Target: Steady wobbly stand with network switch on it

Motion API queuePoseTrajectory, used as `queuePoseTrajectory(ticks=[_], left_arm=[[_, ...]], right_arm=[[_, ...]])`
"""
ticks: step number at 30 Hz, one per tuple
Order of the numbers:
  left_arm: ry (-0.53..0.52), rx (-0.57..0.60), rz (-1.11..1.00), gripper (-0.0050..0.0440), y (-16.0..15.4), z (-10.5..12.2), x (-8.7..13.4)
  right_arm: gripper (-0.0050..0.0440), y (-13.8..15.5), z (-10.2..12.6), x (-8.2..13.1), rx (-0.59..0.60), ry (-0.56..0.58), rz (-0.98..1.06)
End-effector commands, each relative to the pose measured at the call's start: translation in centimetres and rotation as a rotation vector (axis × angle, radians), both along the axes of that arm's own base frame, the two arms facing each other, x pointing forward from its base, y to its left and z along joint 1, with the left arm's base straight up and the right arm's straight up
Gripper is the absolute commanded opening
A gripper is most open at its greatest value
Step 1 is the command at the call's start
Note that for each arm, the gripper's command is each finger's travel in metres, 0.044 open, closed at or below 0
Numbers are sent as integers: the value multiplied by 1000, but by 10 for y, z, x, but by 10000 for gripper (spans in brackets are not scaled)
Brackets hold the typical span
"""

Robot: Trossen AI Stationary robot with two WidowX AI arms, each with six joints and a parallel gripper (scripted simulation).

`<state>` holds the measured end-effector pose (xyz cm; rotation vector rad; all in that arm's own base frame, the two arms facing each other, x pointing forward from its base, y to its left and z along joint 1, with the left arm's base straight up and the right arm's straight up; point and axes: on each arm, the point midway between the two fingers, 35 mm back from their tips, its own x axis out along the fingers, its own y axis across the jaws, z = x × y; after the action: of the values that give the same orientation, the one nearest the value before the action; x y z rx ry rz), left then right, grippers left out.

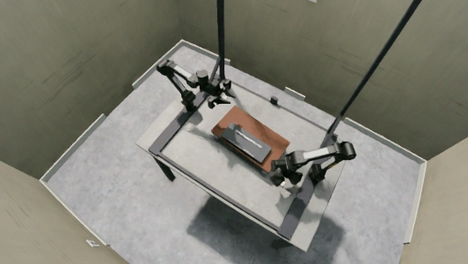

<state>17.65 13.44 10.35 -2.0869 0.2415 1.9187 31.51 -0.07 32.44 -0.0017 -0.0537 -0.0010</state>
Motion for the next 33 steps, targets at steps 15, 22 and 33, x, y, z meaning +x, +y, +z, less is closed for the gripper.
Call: queuePoseTrajectory(ticks=[15, 22, 33], left_arm=[[-263, 404, -761, 189, -8, 57, 72], [-332, 611, -1050, 189, -21, 74, 97], [-394, 929, -1377, 189, -43, 107, 125]], right_arm=[[0, 3, 16, 0, 33, -25, 12], [-3, 13, -2, 16, 308, 122, 40], [-35, 24, -22, 29, 584, 277, 23]])
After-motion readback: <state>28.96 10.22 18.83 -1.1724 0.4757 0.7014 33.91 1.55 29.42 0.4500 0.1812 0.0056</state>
